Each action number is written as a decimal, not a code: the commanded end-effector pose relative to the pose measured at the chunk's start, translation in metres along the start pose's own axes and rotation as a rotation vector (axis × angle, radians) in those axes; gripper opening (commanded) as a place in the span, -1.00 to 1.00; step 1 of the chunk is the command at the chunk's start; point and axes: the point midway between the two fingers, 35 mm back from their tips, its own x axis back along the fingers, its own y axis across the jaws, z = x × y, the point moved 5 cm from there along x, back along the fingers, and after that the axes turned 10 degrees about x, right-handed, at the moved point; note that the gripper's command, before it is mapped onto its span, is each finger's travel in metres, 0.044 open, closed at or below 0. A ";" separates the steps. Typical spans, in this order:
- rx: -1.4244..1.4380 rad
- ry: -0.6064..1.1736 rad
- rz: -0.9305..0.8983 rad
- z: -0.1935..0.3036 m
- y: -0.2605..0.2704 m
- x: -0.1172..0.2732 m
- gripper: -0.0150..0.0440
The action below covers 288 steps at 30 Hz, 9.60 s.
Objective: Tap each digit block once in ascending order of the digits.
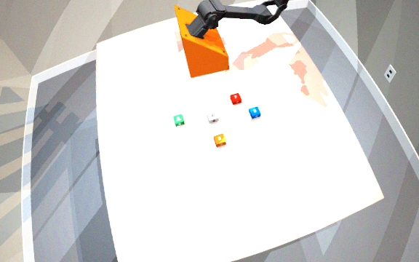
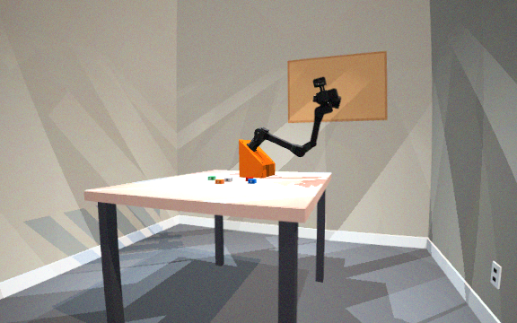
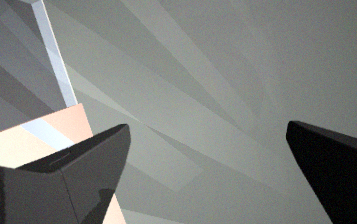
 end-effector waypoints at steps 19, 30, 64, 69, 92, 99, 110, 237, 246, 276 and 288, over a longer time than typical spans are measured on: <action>-0.587 0.234 0.074 0.256 -0.171 -0.056 0.86; -0.876 0.589 -0.150 0.446 -0.113 -0.108 0.86; -1.123 1.208 -1.127 0.604 0.181 -0.067 0.86; -1.123 1.208 -1.127 0.604 0.181 -0.067 0.86; -1.129 1.204 -1.132 0.498 0.190 -0.113 0.86; -1.129 1.204 -1.132 0.498 0.190 -0.113 0.86; -1.129 1.214 -1.130 0.426 0.196 -0.097 0.86; -1.137 1.198 -1.138 0.366 0.282 -0.160 -0.42; -1.137 1.198 -1.138 0.367 0.294 -0.160 -0.42; -1.132 1.201 -1.134 0.363 0.225 -0.160 -0.42; -1.127 1.204 -1.128 0.401 0.196 -0.176 -0.42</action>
